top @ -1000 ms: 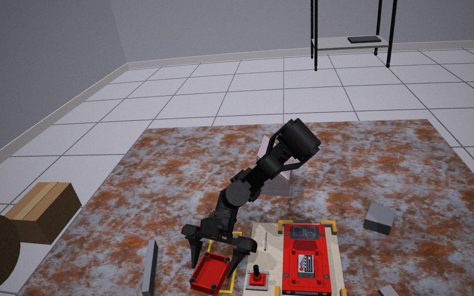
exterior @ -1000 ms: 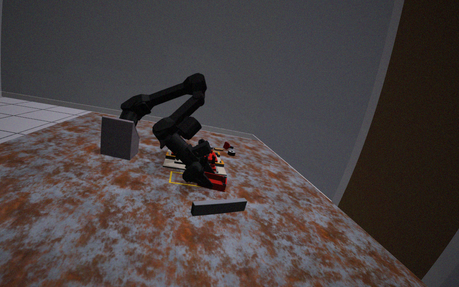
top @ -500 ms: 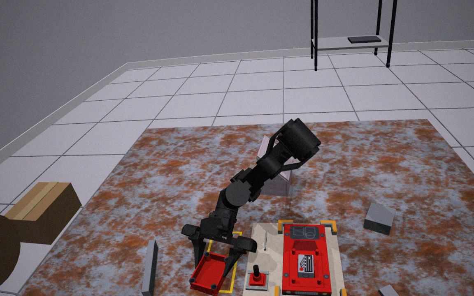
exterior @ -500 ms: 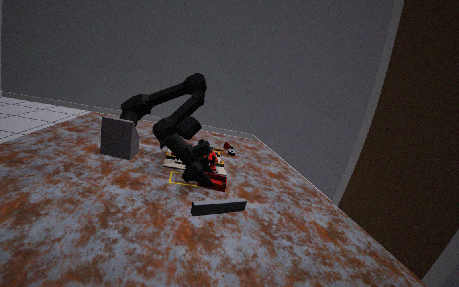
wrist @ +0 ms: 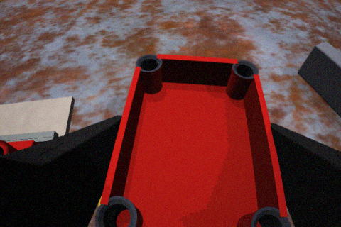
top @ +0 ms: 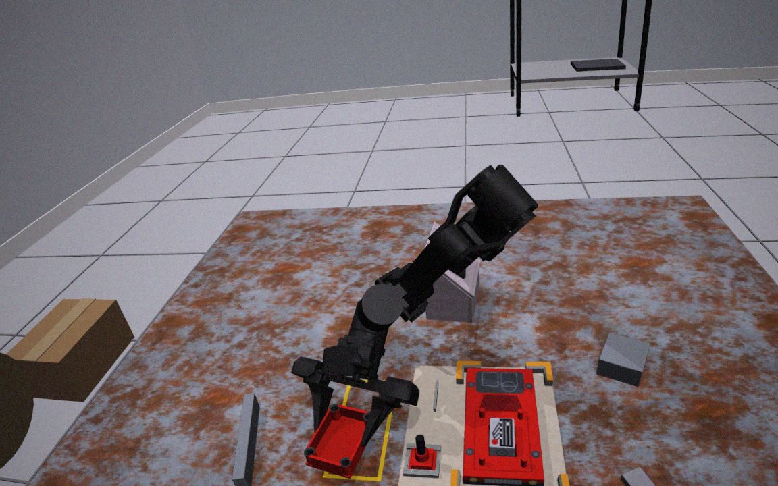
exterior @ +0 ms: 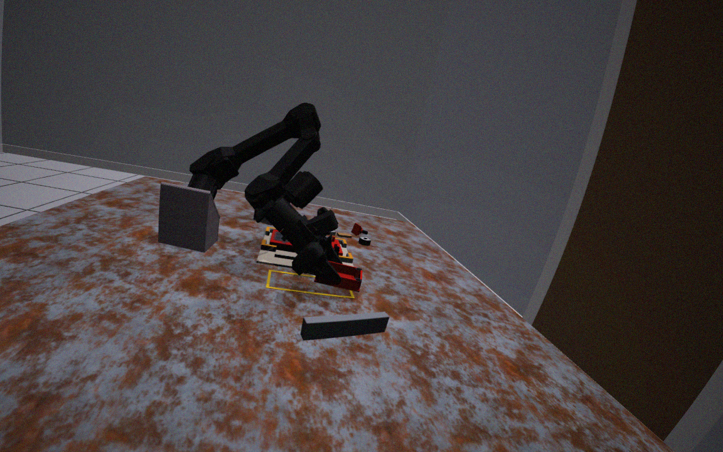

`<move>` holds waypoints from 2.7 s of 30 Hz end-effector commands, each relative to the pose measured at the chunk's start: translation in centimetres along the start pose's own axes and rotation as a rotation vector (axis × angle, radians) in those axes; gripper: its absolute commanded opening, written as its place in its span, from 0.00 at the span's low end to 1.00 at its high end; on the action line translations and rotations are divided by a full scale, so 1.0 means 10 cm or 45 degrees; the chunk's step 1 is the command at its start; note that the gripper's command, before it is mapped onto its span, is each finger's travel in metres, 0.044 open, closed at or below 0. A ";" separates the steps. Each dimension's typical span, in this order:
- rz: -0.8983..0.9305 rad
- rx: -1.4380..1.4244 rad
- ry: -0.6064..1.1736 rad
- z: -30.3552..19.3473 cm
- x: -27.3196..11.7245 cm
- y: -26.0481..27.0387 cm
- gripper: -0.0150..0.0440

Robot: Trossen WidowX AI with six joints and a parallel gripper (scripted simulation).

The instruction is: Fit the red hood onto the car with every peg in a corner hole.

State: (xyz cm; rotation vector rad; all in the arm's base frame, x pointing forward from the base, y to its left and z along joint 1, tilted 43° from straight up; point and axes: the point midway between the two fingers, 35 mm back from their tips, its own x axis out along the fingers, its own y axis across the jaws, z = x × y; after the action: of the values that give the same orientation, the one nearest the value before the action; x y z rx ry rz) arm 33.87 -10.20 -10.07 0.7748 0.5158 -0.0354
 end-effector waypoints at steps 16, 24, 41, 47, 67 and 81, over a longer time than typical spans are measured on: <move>0.002 -0.001 0.001 0.35 -0.29 -0.01 0.25; 0.002 -0.083 0.000 0.36 -0.28 -0.01 0.25; 0.002 -0.567 0.000 0.36 -0.26 -0.01 0.25; 0.003 -0.738 0.000 0.36 -0.26 -0.01 0.25; 0.002 -1.312 -0.001 0.36 -0.26 -0.01 0.25; 0.002 -1.716 -0.001 0.36 -0.26 -0.01 0.25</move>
State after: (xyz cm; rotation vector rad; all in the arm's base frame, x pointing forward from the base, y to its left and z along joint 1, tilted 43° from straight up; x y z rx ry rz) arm 33.03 -13.07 -6.84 -0.4779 0.4288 0.2780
